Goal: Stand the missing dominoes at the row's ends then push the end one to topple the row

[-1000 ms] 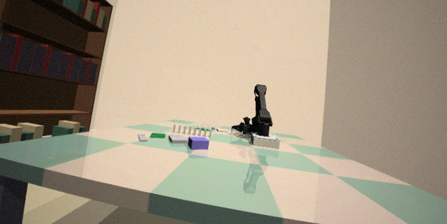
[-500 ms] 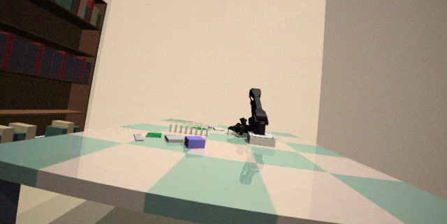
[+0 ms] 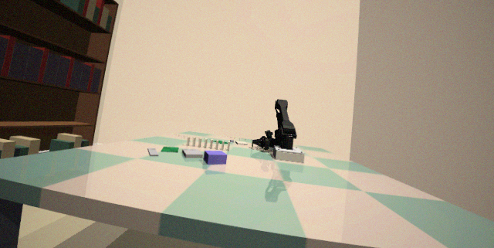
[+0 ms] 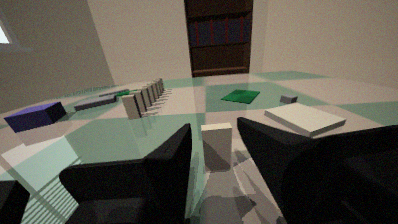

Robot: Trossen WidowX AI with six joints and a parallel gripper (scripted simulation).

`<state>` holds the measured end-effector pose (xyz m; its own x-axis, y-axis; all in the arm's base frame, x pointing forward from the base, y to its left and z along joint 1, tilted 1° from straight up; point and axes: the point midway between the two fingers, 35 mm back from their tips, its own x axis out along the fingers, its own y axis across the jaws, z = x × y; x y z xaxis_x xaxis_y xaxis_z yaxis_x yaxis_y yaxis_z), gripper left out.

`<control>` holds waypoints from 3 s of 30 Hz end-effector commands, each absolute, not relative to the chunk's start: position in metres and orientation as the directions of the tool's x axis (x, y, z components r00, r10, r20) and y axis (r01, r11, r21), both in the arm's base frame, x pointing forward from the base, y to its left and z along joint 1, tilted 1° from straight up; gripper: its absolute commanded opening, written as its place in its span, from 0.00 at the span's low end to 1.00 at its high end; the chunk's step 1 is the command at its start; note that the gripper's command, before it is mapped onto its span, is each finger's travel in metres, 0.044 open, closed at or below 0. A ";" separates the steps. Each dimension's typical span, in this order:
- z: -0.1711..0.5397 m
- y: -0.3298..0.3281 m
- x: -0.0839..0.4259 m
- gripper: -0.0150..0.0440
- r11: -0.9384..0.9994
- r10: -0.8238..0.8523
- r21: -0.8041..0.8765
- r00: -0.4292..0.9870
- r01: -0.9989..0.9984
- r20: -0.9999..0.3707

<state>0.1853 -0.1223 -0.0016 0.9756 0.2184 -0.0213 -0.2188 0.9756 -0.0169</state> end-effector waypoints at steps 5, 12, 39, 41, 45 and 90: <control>-0.002 -0.122 0.185 0.97 0.975 0.220 -0.010 0.975 -0.221 -0.020; 0.009 -0.125 0.186 1.00 0.975 0.220 -0.012 0.975 -0.220 -0.020; 0.038 -0.164 0.262 1.00 0.973 0.214 0.001 0.899 -0.231 -0.381; 0.033 -0.165 0.270 1.00 0.977 0.202 0.047 0.845 -0.206 -0.495; 0.032 -0.157 0.275 1.00 0.982 0.183 0.098 0.665 -0.162 -0.724; 0.092 -0.120 0.216 1.00 0.976 0.010 0.003 0.030 -0.217 -0.999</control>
